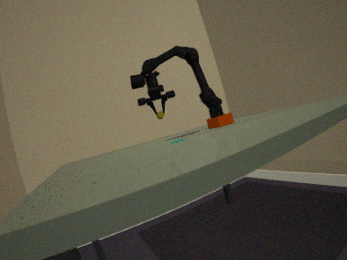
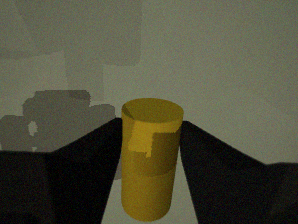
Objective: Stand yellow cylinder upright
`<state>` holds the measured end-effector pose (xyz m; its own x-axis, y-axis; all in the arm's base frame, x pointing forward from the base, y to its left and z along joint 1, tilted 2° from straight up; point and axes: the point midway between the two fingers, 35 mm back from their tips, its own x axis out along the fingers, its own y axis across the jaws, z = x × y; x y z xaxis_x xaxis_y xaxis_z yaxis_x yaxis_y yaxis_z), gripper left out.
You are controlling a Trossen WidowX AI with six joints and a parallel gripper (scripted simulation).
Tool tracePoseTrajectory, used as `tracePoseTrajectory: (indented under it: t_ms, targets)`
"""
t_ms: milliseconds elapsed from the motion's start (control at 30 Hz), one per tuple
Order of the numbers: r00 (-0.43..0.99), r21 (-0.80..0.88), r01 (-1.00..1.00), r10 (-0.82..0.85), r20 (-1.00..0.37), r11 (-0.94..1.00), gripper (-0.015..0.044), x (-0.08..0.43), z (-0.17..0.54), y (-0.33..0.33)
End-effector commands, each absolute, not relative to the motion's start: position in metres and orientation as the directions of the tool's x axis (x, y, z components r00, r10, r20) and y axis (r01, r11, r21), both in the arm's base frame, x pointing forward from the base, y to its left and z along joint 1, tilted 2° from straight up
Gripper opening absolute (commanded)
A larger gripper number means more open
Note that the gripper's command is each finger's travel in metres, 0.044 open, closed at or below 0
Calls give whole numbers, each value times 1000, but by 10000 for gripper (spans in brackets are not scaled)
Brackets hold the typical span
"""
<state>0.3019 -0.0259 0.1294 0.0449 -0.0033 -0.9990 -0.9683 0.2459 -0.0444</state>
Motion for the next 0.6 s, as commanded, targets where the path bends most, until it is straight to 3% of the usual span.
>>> tracePoseTrajectory:
  t_ms: [0,567]
  targets:
    - [47,-47,-966,-6,-999,253,105,307,131,-17]
    - [48,-48,-963,-6,-999,265,105,321,135,32]
